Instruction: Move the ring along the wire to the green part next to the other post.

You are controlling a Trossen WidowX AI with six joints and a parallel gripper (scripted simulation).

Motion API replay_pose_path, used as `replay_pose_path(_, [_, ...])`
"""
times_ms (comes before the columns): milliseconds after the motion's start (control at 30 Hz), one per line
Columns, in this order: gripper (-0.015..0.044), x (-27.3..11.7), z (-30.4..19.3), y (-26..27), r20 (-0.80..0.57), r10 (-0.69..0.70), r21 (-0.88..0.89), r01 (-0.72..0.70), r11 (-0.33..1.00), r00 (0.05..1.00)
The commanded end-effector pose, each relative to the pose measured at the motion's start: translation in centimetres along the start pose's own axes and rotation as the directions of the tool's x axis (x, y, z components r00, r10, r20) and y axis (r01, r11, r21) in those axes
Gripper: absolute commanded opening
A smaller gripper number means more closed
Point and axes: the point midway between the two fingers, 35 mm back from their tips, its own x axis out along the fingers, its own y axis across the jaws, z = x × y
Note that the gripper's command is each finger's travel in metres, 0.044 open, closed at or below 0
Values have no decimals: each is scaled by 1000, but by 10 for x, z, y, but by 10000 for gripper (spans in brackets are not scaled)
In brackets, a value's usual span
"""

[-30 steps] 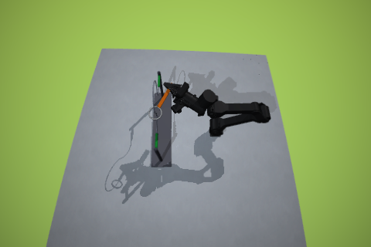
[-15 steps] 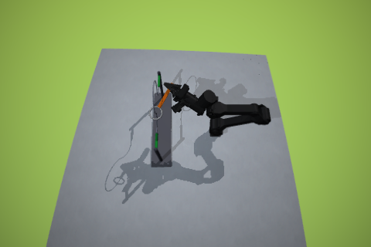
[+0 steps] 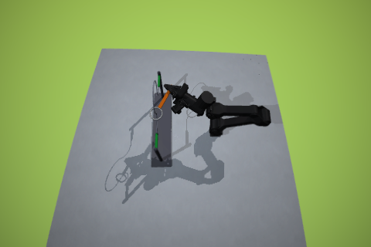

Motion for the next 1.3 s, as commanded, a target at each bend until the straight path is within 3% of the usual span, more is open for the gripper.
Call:
replay_pose_path(0, [-150,-2,-1,12,-11,39,53,-38,998,999])
replay_pose_path(600, [-150,-19,14,73,-2,270,400,-247,883,963])
replay_pose_path(1267, [-150,-52,56,124,113,498,725,-414,550,860])
